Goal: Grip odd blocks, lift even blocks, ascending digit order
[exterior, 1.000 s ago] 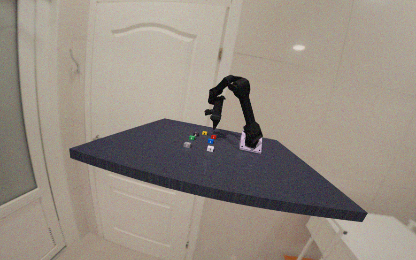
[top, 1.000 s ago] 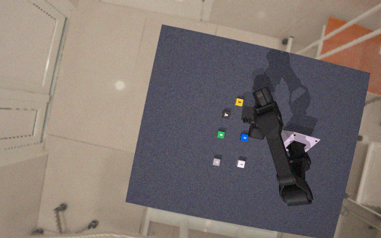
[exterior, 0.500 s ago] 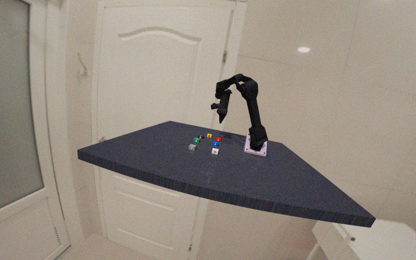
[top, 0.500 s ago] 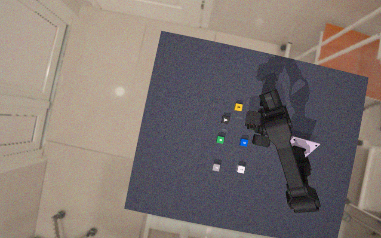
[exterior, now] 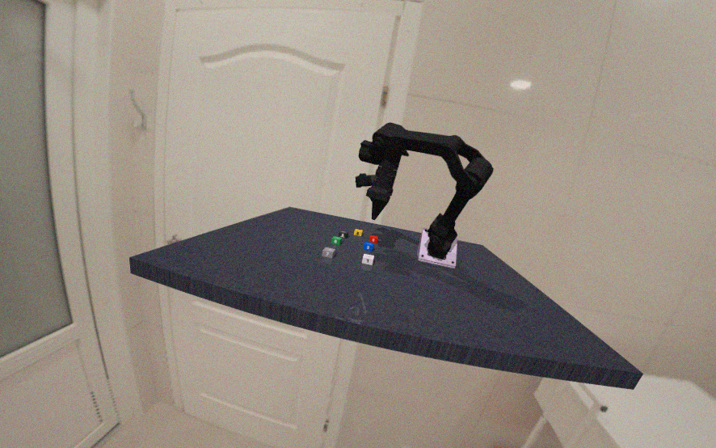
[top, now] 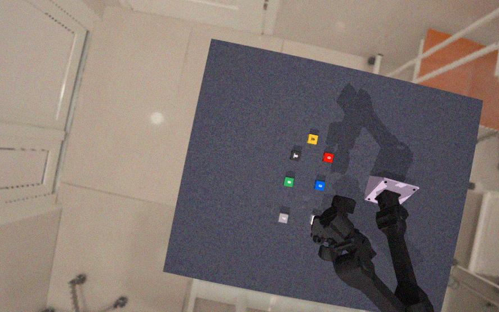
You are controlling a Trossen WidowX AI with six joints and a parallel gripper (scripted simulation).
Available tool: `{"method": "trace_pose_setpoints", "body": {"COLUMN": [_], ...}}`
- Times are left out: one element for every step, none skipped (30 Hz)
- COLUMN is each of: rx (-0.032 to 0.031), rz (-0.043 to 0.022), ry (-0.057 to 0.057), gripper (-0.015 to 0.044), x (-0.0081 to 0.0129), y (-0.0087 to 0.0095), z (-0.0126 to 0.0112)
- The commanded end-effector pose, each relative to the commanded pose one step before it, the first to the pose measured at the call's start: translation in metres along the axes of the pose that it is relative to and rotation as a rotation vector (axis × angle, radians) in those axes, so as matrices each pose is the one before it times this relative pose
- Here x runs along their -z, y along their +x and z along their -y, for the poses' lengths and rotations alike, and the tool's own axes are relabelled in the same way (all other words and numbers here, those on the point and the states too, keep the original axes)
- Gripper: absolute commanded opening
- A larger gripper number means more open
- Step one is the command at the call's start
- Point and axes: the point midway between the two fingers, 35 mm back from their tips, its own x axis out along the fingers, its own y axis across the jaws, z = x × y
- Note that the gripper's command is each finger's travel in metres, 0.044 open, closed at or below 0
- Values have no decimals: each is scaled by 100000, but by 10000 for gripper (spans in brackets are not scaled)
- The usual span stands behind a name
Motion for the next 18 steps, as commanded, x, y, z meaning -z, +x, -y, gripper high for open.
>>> {"method": "trace_pose_setpoints", "body": {"rx": [-1961, 0, 0, 0, -31, -102, -197, -296, -349, -396, -345, -220, -76, 0, 0, 4, 12, 18], "rz": [1445, 0, 0, 0, -250, -751, -1259, -1612, -1642, -1659, -1328, -807, -271, 0, 0, 1, 2, 3], "ry": [1451, 0, 0, 0, -154, -462, -770, -977, -981, -971, -760, -454, -151, 0, 0, 0, -1, -2], "gripper": [120, 120, 120, 120, 146, 172, 199, 225, 251, 278, 304, 330, 356, 383, 400, 400, 400, 400], "x": [1647, 0, 0, 0, -23, -59, -69, -36, 22, 82, 105, 80, 29, 0, 0, -2, -5, -8], "y": [234, 0, 0, 0, 212, 640, 1074, 1373, 1388, 1385, 1092, 655, 218, 0, 0, 26, 77, 128], "z": [-2960, 0, 0, 0, 9, 22, 20, -2, -30, -54, -57, -39, -14, 0, 0, 1, 3, 4]}}
